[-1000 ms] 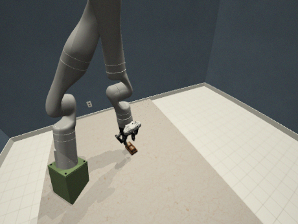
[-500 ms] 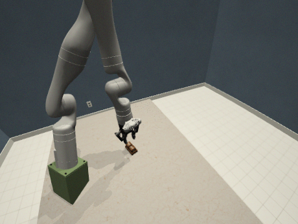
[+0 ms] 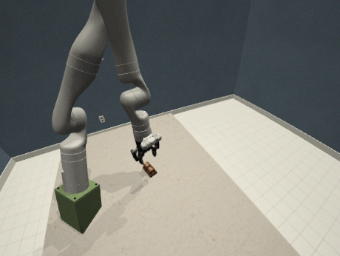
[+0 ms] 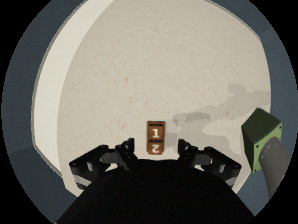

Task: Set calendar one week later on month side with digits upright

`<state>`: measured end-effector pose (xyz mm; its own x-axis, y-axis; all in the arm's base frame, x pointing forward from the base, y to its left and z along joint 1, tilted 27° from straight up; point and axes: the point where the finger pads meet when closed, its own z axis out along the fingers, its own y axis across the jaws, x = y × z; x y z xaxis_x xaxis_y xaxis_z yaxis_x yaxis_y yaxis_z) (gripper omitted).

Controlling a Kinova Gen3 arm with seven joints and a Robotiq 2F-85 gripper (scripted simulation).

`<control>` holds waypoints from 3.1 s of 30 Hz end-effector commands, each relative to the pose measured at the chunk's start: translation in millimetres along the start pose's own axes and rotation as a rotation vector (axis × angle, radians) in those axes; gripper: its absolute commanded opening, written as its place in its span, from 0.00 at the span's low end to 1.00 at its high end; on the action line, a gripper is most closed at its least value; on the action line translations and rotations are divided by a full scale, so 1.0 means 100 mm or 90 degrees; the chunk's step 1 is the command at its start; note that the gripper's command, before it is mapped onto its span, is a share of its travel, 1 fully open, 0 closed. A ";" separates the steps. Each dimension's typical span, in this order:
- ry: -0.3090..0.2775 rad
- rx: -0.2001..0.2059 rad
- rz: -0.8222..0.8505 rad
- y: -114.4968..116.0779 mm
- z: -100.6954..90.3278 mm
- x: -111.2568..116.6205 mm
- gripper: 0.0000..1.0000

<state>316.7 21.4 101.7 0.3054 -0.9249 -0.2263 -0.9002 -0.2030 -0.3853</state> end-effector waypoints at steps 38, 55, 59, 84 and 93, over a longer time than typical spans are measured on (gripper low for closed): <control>0.001 0.000 -0.001 0.00 -0.36 0.00 1.00; 0.001 0.000 -0.001 0.00 -0.70 0.00 1.00; 0.001 0.000 -0.001 0.00 -0.71 0.00 1.00; 0.001 0.000 -0.001 0.00 -0.72 0.00 1.00; 0.001 0.000 -0.001 0.00 -0.72 0.00 1.00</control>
<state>294.5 -1.3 165.6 0.3061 -0.9248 -0.2258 -0.9000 -0.2038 -0.3854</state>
